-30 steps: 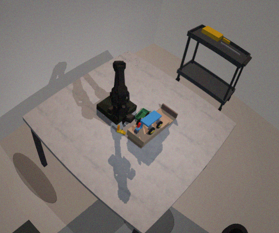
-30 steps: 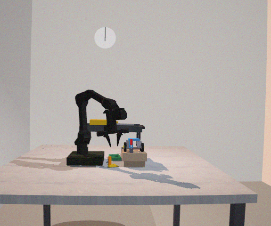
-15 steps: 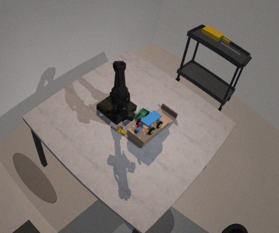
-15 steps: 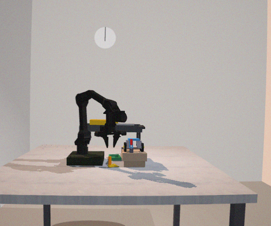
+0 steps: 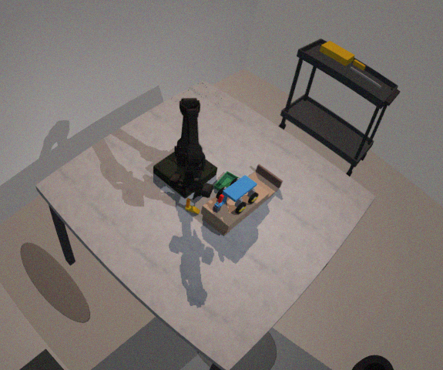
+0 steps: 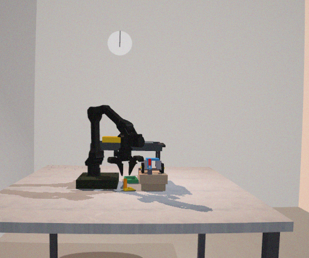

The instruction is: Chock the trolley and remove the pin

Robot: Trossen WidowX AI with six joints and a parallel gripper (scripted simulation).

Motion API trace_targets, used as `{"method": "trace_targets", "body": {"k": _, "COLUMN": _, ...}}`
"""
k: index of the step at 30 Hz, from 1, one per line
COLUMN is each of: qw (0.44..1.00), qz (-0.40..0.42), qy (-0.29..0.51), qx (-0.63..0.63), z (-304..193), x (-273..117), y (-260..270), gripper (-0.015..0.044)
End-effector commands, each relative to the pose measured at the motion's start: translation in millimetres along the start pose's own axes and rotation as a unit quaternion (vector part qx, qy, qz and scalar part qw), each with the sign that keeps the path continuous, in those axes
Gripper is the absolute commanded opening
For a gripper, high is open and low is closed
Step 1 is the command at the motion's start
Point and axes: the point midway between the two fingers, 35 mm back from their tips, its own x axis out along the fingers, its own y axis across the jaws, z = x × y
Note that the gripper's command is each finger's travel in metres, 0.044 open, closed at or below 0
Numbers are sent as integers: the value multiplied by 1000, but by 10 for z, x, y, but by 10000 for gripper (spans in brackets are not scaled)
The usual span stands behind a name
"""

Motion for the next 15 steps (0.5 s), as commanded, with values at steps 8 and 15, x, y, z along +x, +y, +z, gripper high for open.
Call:
{"method": "trace_targets", "body": {"k": 8, "qw": 1000, "qz": 3, "qy": -1, "qx": -2, "z": 3, "x": 165, "y": 10, "gripper": 190}}
{"method": "trace_targets", "body": {"k": 15, "qw": 1000, "qz": 3, "qy": -1, "qx": -2, "z": 6, "x": 273, "y": 13, "gripper": 190}}
